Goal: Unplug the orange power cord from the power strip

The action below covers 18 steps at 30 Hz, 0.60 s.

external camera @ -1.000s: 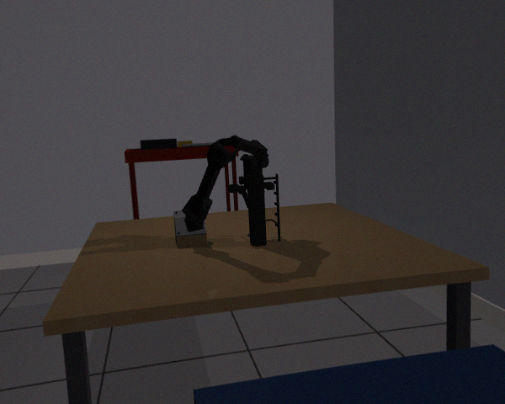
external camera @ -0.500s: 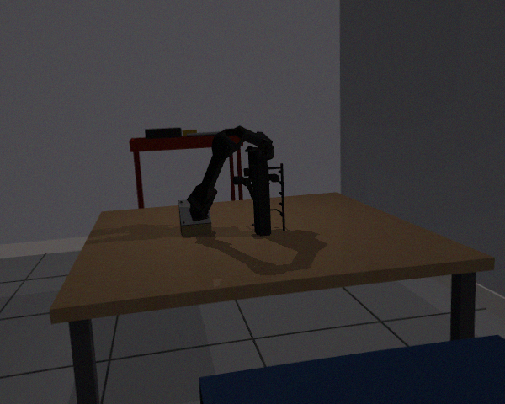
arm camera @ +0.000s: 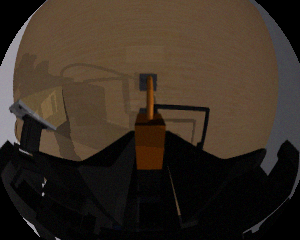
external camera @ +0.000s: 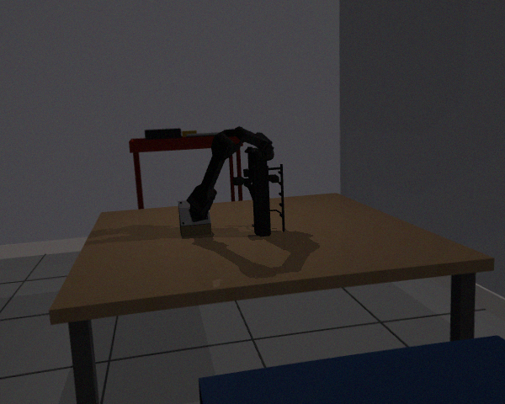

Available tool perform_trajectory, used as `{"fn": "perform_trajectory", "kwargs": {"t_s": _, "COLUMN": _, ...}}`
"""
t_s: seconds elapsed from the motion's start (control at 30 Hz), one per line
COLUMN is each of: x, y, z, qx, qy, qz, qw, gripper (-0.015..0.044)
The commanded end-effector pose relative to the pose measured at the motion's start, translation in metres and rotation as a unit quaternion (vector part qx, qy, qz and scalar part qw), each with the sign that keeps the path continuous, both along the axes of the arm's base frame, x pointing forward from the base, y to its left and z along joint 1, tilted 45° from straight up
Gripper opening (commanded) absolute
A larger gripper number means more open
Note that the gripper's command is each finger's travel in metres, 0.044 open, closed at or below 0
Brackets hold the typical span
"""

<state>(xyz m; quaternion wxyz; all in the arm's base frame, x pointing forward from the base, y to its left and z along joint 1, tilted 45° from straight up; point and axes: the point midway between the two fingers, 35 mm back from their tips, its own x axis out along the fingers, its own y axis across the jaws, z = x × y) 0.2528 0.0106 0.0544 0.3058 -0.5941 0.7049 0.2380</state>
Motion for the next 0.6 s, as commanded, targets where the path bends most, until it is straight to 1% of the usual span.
{"fn": "perform_trajectory", "kwargs": {"t_s": 0.0, "x": 0.001, "y": 0.002, "z": -0.001, "qx": 0.000, "qy": 0.000, "qz": 0.000, "qw": 1.000, "gripper": 0.0000}}
{"fn": "perform_trajectory", "kwargs": {"t_s": 0.57, "x": 0.007, "y": 0.021, "z": -0.019, "qx": 0.002, "qy": 0.000, "qz": 0.001, "qw": 1.000, "gripper": 0.0000}}
